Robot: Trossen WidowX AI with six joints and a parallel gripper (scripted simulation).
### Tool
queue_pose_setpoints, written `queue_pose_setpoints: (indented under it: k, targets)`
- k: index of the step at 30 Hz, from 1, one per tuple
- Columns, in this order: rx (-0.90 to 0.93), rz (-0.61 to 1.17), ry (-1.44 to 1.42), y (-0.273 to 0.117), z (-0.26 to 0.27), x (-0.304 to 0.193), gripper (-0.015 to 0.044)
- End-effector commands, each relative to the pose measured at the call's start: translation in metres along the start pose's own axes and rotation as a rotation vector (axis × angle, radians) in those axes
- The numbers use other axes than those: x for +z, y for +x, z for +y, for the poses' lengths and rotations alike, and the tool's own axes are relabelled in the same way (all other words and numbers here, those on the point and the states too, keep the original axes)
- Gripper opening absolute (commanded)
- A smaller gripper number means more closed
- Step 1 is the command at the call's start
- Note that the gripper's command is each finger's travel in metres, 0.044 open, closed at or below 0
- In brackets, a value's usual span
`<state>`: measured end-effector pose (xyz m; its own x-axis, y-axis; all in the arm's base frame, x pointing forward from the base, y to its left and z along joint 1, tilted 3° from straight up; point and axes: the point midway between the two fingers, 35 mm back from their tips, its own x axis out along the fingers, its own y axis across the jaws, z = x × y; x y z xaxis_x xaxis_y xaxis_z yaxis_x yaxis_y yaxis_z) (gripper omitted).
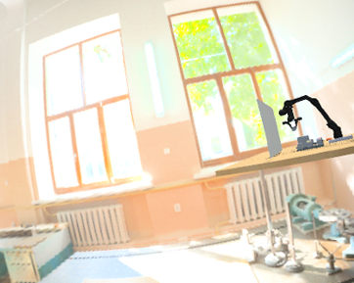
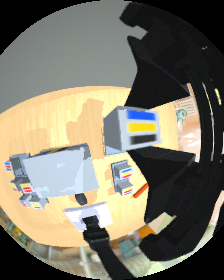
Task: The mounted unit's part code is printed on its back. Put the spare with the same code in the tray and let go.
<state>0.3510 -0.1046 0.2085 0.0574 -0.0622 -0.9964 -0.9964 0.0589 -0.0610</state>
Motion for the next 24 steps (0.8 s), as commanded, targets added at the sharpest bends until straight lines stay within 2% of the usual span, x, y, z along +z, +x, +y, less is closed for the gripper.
queue_pose_setpoints:
  k: [1, 11, 24]
  targets:
    - [0.001, -0.004, -0.007, 0.001, 0.003, -0.023, 0.0]
    - [0.003, 0.002, -0.021, 0.001, 0.022, -0.079, 0.0]
    - [0.003, 0.002, -0.021, 0.006, 0.021, -0.081, 0.0]
